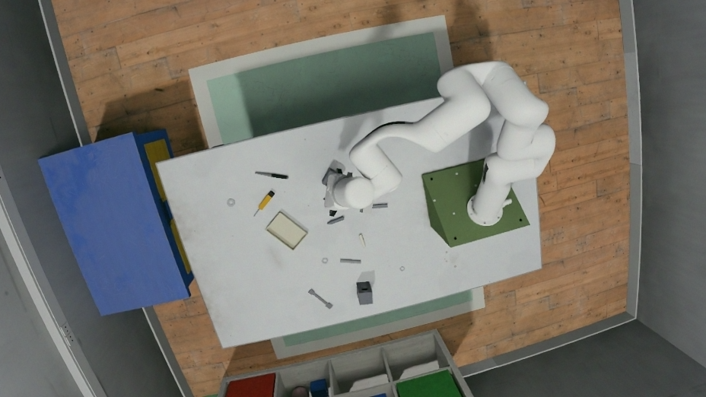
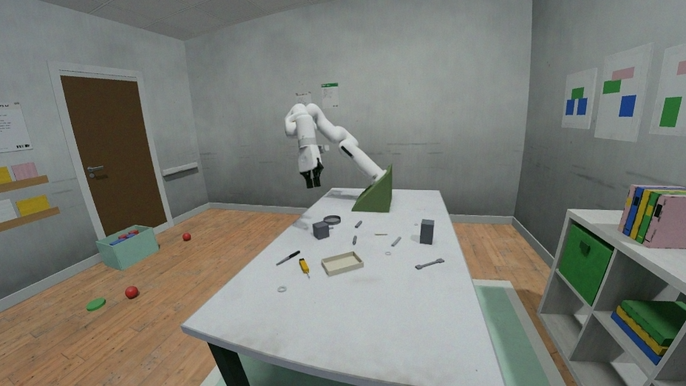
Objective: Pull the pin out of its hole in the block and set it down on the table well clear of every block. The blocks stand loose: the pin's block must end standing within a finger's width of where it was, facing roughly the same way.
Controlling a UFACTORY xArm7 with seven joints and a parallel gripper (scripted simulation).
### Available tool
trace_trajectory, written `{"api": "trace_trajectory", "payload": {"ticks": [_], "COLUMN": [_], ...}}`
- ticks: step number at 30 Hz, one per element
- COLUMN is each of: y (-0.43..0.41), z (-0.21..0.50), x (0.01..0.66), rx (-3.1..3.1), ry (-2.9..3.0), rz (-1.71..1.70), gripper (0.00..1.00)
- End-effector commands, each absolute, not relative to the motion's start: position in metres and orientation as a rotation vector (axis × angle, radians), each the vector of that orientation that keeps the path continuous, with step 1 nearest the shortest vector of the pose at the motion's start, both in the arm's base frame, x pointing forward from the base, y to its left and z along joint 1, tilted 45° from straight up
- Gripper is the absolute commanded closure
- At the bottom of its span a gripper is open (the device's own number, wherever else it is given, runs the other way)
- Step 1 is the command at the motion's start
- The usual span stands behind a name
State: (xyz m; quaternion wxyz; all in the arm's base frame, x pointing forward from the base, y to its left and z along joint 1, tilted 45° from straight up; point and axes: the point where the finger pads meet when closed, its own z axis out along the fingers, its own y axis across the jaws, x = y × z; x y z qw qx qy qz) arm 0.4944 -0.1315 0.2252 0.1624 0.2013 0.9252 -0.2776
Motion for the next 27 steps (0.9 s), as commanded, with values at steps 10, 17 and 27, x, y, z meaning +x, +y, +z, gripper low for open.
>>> {"api": "trace_trajectory", "payload": {"ticks": [10,17,27], "y": [-0.142,-0.151,-0.159], "z": [0.228,0.231,0.239], "x": [0.486,0.478,0.47], "rx": [0.636,0.688,0.759], "ry": [2.618,2.603,2.589], "rz": [-0.868,-0.899,-0.894], "gripper": [0.57,0.57,0.57]}}
